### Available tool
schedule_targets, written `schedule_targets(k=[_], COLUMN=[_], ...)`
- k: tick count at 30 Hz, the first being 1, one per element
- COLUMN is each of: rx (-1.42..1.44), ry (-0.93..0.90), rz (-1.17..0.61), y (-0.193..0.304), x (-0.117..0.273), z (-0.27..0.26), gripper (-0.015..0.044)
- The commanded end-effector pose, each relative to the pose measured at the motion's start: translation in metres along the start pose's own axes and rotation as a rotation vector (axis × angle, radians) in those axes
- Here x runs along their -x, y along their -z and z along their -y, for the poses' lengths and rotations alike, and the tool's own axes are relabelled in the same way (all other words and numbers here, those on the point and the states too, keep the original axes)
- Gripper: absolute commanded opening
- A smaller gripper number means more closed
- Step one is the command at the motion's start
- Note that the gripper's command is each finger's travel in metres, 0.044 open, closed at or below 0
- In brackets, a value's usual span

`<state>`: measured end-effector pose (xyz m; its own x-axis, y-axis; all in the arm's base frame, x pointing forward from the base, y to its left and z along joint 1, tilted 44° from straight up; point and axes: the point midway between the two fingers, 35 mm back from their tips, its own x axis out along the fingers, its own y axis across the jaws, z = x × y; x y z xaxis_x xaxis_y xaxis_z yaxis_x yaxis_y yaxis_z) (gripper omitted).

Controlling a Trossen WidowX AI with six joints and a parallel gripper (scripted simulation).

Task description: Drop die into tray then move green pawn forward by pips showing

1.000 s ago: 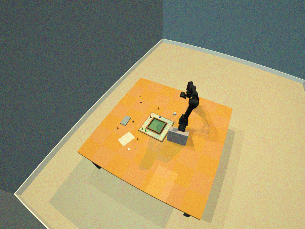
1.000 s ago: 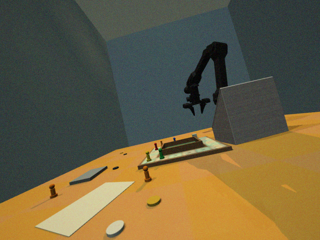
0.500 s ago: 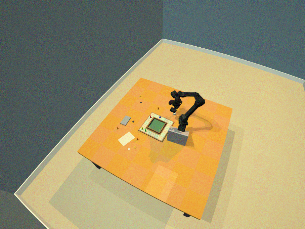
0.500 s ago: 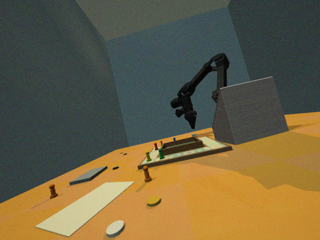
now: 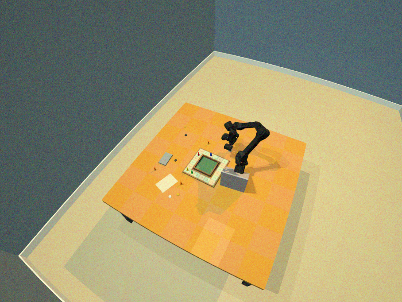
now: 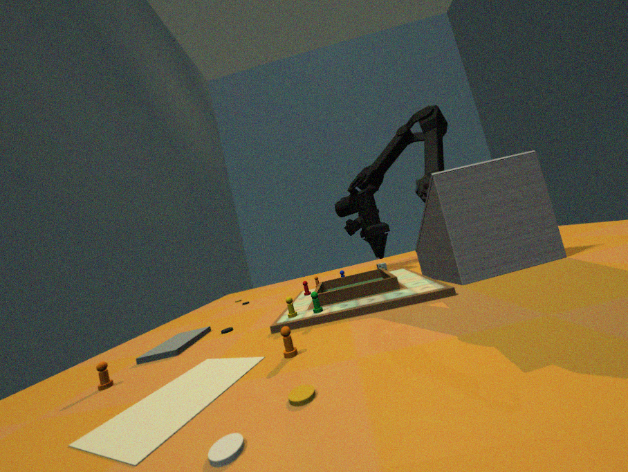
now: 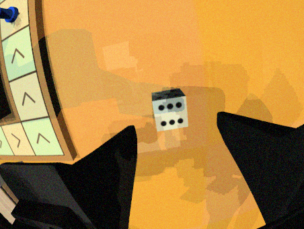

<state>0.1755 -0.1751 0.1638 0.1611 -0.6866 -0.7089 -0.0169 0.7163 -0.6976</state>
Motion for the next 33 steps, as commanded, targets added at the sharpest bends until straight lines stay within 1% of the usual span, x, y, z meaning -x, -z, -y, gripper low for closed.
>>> schedule_targets(k=[1,20,26,32,33], rx=[0.007,0.008,0.008,0.008,0.008], ry=[-0.007,-0.005,-0.005,-0.005,-0.005], rz=[0.000,0.000,0.000,0.000,0.000], y=[-0.001,-0.001,-0.001,-0.001,-0.001], x=[-0.006,-0.033,-0.033,-0.033,-0.033], z=[-0.001,-0.002,-0.002,-0.002,-0.002], gripper=[0.0275,0.0275,0.0118,0.0077,0.0051])
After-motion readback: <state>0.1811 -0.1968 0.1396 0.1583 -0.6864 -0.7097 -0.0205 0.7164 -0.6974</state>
